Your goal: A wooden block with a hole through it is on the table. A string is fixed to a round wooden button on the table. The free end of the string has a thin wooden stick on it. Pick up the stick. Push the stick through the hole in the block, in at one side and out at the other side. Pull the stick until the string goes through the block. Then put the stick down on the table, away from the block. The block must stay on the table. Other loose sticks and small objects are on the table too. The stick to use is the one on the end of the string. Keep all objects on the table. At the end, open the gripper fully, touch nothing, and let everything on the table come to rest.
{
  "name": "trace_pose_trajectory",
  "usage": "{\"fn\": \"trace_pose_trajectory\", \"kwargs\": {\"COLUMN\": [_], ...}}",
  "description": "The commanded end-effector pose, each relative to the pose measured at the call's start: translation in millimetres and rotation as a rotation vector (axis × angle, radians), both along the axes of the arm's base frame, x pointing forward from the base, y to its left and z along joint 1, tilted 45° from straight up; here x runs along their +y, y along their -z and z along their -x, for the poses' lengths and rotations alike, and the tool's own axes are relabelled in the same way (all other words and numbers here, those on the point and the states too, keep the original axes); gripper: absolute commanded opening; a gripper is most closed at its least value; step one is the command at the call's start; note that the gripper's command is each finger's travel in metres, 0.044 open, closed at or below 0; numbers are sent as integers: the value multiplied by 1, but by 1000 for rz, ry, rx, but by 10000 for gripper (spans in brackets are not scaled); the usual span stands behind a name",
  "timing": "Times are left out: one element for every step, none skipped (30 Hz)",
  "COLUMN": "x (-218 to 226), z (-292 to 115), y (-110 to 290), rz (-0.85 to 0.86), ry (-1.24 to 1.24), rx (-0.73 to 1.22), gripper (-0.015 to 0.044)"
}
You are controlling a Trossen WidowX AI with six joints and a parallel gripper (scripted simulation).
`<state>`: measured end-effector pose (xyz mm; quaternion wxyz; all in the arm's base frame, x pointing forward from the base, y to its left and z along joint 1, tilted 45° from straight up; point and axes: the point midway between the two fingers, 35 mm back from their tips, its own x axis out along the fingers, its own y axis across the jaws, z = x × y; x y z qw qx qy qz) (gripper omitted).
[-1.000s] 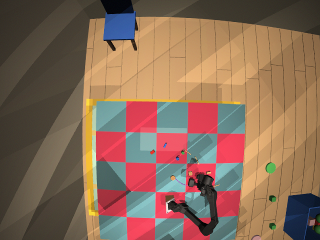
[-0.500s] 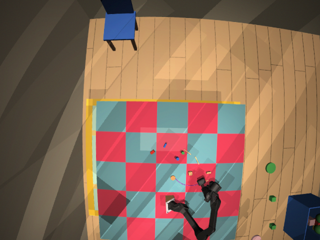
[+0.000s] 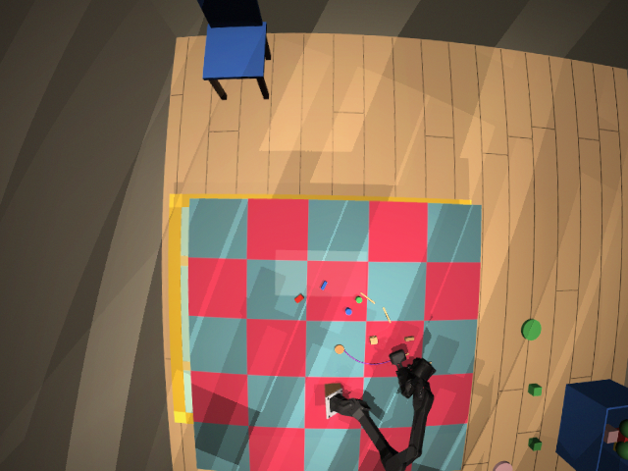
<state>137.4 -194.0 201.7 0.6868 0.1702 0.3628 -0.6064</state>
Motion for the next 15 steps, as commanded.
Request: {"fn": "trace_pose_trajectory", "kwargs": {"x": [0,0,0,0,0,0,0,0,0,0,0,0,0,0,0], "z": [0,0,0,0,0,0,0,0,0,0,0,0,0,0,0], "y": [0,0,0,0,0,0,0,0,0,0,0,0,0,0,0], "rz": [0,0,0,0,0,0,0,0,0,0,0,0,0,0,0], "ry": [2,2,2,2,2,2,2,2,2,2,2,2,2,2,2], "rx": [-11,-11,-11,-11,-11,-11,-11,-11,-11,-11,-11,-11,-11,-11,-11], "gripper": [230,204,177,151,125,122,122,122,122,122,122,122,122,122,122]}}
